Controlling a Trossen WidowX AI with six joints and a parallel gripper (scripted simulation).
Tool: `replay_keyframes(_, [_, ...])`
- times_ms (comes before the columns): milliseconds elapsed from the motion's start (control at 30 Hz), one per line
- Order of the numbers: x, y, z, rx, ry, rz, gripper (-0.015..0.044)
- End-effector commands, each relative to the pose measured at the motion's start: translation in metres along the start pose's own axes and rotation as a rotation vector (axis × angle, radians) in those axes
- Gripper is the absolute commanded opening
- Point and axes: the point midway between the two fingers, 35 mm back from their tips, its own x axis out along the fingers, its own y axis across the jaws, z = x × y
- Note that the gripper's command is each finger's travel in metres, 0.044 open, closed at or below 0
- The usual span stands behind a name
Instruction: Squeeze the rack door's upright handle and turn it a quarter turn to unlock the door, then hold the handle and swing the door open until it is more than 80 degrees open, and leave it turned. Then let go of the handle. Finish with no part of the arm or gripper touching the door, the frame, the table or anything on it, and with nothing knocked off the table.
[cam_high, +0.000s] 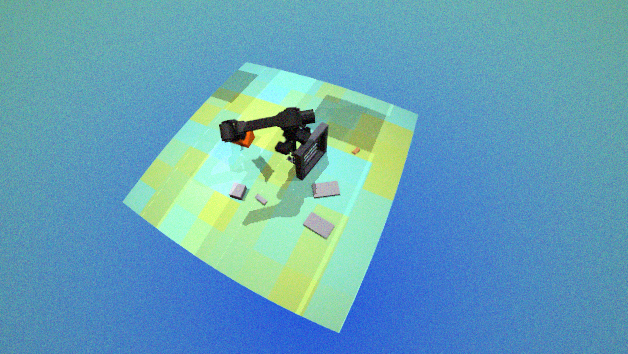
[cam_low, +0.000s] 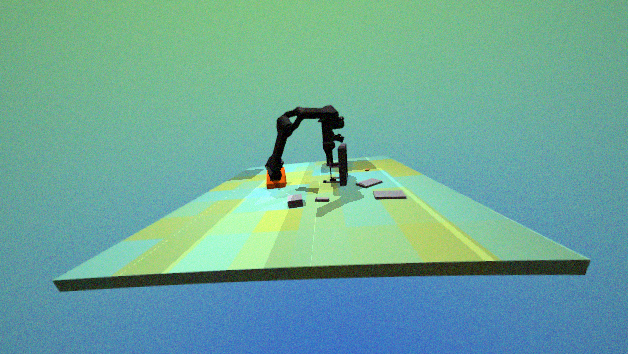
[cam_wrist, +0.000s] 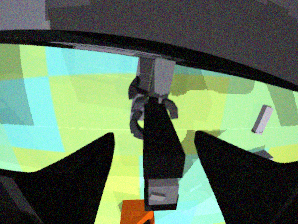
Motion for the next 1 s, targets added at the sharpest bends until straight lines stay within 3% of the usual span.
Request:
replay_keyframes(0, [0.0004,-0.0002,0.0006,-0.305,-0.002,-0.002,0.0291])
replay_keyframes(800, [0.0004,-0.0002,0.0006,-1.494,0.0,-0.003,0.0291])
replay_keyframes(967, [0.0004,-0.0002,0.0006,-1.568,0.0,-0.003,0.0291])
